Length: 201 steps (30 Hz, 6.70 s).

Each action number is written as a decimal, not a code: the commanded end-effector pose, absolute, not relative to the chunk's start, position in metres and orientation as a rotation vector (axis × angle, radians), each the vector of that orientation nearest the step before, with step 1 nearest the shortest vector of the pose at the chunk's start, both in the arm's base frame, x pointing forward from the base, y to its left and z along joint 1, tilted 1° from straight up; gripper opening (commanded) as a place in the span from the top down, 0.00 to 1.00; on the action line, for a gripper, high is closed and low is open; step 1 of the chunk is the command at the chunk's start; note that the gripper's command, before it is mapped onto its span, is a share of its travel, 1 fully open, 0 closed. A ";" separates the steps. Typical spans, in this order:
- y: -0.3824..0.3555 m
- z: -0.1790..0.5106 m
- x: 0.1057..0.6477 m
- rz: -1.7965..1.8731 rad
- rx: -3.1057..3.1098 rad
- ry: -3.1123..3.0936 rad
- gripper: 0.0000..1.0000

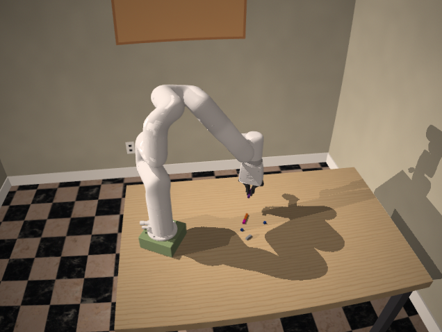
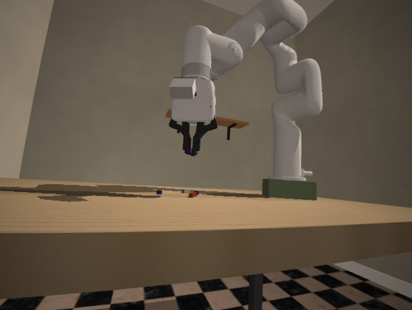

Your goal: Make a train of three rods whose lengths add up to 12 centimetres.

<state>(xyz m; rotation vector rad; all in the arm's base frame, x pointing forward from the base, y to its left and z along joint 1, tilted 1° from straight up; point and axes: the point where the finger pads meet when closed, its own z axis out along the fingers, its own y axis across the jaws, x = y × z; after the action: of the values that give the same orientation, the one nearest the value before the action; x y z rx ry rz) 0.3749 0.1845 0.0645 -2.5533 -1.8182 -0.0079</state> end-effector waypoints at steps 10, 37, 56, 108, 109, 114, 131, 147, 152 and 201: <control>0.186 0.063 0.376 -0.015 -2.552 -1.821 0.96; 0.187 -0.017 0.377 -0.015 -2.552 -1.821 0.96; 0.187 -0.022 0.377 -0.015 -2.552 -1.821 0.96; 0.187 -0.022 0.377 -0.015 -2.553 -1.820 0.96; 0.187 -0.022 0.377 -0.015 -2.553 -1.820 0.96; 0.187 -0.022 0.377 -0.015 -2.553 -1.820 0.96; 0.187 -0.028 0.377 -0.015 -2.553 -1.820 0.96; 0.187 -0.034 0.377 -0.015 -2.553 -1.820 0.96; 0.187 -0.034 0.377 -0.015 -2.553 -1.820 0.96; 0.187 -0.034 0.377 -0.015 -2.553 -1.820 0.76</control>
<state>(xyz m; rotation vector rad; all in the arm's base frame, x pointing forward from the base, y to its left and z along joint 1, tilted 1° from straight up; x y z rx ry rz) 0.3760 0.1861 -0.0348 -2.5522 -1.8199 -0.0089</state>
